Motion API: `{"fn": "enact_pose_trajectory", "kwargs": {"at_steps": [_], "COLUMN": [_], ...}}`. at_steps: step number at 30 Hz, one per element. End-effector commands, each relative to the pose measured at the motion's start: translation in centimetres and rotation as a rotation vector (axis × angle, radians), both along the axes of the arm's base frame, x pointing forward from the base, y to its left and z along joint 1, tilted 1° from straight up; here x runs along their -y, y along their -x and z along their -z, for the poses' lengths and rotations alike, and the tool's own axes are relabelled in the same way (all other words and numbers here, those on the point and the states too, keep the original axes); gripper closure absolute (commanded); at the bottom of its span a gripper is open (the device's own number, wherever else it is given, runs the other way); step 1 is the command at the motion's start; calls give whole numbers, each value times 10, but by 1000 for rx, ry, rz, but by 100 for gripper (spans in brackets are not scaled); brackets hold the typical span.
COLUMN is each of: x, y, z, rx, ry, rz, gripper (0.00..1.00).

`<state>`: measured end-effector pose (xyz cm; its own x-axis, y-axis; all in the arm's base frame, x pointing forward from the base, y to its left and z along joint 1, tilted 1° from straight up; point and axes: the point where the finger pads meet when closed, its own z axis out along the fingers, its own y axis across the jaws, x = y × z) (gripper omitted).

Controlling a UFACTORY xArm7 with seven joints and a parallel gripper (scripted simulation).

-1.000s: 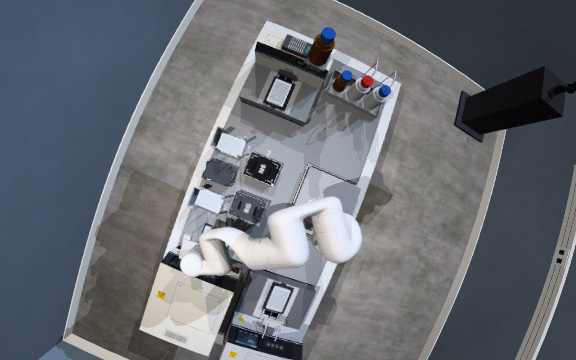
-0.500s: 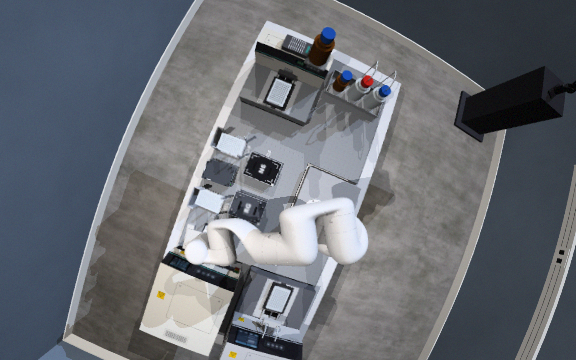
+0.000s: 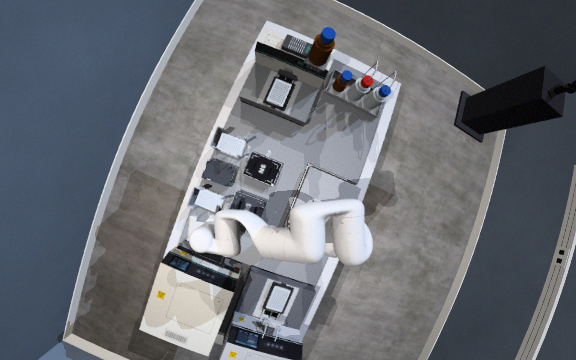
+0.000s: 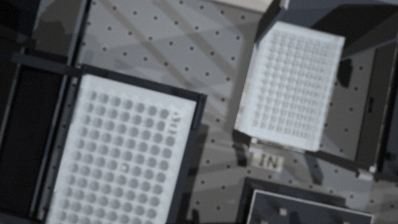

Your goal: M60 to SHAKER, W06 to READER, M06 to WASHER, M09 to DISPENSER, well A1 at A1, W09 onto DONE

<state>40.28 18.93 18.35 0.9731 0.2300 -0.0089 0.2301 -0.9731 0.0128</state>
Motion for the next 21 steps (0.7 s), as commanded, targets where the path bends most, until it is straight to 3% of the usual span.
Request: {"fn": "enact_pose_trajectory", "kwargs": {"at_steps": [1,9,21], "x": [16,31,71], "y": [-1,-1,0], "z": [-2,-2,-3], "rx": [4,3,3], "ry": [-3,-3,-3], "rz": [-1,-121,-124], "gripper": [0,0,0]}}
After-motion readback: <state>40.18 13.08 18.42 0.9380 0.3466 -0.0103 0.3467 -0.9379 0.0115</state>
